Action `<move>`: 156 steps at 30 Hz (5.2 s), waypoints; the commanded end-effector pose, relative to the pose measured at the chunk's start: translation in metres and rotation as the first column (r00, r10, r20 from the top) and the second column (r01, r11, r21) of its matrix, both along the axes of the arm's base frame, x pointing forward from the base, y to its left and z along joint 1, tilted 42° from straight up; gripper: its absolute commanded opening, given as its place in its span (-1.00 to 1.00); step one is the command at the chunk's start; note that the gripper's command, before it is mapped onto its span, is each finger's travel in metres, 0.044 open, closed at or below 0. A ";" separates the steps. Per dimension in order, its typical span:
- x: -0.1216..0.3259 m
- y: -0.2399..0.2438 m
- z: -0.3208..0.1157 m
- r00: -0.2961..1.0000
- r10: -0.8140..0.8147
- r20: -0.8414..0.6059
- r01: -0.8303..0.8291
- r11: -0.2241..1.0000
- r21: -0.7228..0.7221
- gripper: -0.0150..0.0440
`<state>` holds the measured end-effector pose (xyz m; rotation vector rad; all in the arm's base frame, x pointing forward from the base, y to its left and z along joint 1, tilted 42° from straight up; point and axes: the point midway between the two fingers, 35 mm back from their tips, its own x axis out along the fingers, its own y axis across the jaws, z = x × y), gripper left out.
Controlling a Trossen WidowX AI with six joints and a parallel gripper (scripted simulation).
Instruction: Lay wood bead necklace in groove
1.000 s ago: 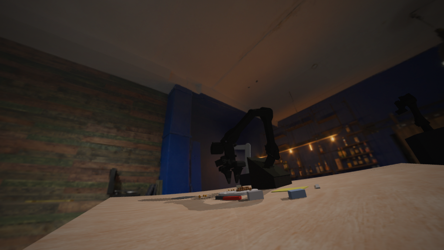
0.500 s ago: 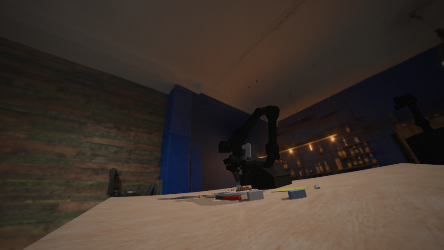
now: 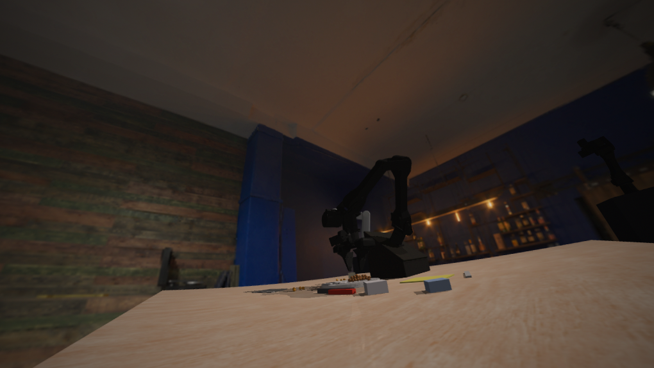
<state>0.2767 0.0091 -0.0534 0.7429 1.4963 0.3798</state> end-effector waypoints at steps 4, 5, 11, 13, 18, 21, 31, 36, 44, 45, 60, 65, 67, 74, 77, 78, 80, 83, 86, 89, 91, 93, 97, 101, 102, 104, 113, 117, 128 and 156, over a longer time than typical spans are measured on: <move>-0.003 0.011 -0.010 1.000 0.000 -0.013 0.000 1.000 0.009 0.56; -0.003 0.012 -0.011 1.000 0.000 -0.014 0.000 1.000 0.010 0.56; -0.004 0.019 -0.017 1.000 0.000 -0.017 0.000 1.000 0.012 0.56; -0.004 0.019 -0.017 1.000 0.000 -0.017 0.000 1.000 0.012 0.56; -0.002 0.016 -0.016 1.000 0.002 -0.011 -0.002 1.000 0.007 0.47; -0.002 0.016 -0.016 1.000 0.002 -0.011 -0.002 1.000 0.007 0.20; -0.002 0.016 -0.016 1.000 0.002 -0.011 -0.002 1.000 0.007 -0.49; -0.002 0.016 -0.016 1.000 0.002 -0.011 -0.002 1.000 0.007 -0.49; -0.002 0.016 -0.016 1.000 0.002 -0.011 -0.002 1.000 0.007 -0.49; -0.002 0.016 -0.016 1.000 0.002 -0.011 -0.002 1.000 0.007 -0.49; -0.002 0.016 -0.016 1.000 0.002 -0.011 -0.002 1.000 0.007 -0.49; -0.002 0.016 -0.016 1.000 0.002 -0.011 -0.002 1.000 0.007 -0.49; -0.002 0.016 -0.016 1.000 0.002 -0.011 -0.002 1.000 0.007 -0.49; -0.004 0.010 -0.007 1.000 0.000 -0.017 0.000 1.000 0.012 -0.49; -0.004 0.010 -0.007 1.000 0.000 -0.017 0.000 1.000 0.012 -0.49; -0.003 0.011 -0.006 1.000 0.000 -0.017 0.000 1.000 0.012 -0.49; -0.001 0.015 -0.003 1.000 0.000 -0.016 0.000 1.000 0.012 -0.49; 0.003 0.022 0.003 1.000 0.000 -0.016 0.000 1.000 0.012 -0.49; 0.004 0.025 0.006 1.000 0.000 -0.016 0.000 1.000 0.013 -0.49; 0.004 0.025 0.006 1.000 0.000 -0.016 0.000 1.000 0.013 -0.49; 0.004 0.025 0.006 1.000 0.000 -0.016 0.000 1.000 0.013 -0.49; 0.005 0.025 0.006 1.000 0.000 -0.016 0.000 1.000 0.013 -0.49; 0.005 0.028 0.002 1.000 0.000 -0.016 0.000 1.000 0.013 -0.49; 0.005 0.033 -0.002 1.000 0.000 -0.016 0.000 1.000 0.013 -0.49; 0.005 0.034 -0.004 1.000 0.000 -0.016 0.000 1.000 0.013 -0.49; 0.005 0.035 -0.005 1.000 0.000 -0.016 0.000 1.000 0.014 -0.49; 0.007 0.032 -0.003 1.000 0.001 -0.010 -0.001 1.000 0.008 -0.05; 0.007 0.032 -0.003 1.000 0.001 -0.010 -0.001 1.000 0.008 0.31; 0.005 0.028 0.002 1.000 0.000 -0.017 0.000 1.000 0.012 1.00; 0.005 0.024 0.006 1.000 0.000 -0.016 0.000 1.000 0.013 1.00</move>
